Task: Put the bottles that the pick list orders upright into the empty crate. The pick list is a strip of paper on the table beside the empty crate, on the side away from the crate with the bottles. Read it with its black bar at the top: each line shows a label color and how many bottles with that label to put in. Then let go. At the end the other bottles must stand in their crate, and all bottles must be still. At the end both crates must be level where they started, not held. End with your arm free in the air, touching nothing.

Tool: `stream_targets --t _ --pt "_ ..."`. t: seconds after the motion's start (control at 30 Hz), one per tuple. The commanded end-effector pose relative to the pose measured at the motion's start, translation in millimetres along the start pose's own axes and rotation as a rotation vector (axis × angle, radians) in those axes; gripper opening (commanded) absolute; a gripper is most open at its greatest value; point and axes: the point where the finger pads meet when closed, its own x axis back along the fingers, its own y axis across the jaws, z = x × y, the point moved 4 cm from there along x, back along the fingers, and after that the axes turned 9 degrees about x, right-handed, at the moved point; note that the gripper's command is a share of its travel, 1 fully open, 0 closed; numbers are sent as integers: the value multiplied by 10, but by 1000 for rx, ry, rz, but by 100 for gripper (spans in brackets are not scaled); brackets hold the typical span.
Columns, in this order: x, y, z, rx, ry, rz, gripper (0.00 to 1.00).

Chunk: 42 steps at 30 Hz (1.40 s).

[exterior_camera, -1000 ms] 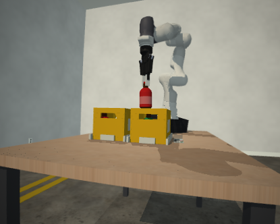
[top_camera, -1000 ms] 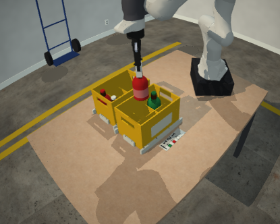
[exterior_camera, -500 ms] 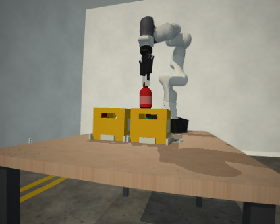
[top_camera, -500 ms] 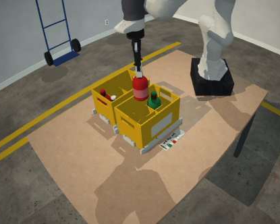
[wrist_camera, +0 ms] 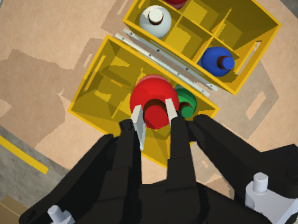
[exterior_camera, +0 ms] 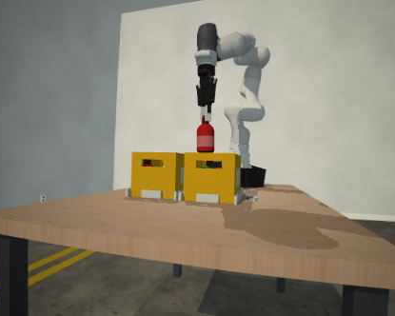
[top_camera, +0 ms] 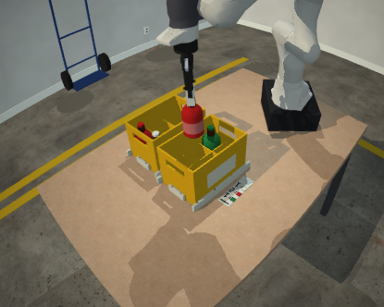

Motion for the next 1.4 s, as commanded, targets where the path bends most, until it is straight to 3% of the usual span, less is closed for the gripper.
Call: stream_targets --t 0.0,1.0,1.37 --pt "57 5 49 1 16 3 0" --pt "57 5 48 1 16 3 0" --pt "-33 3 45 1 16 3 0"
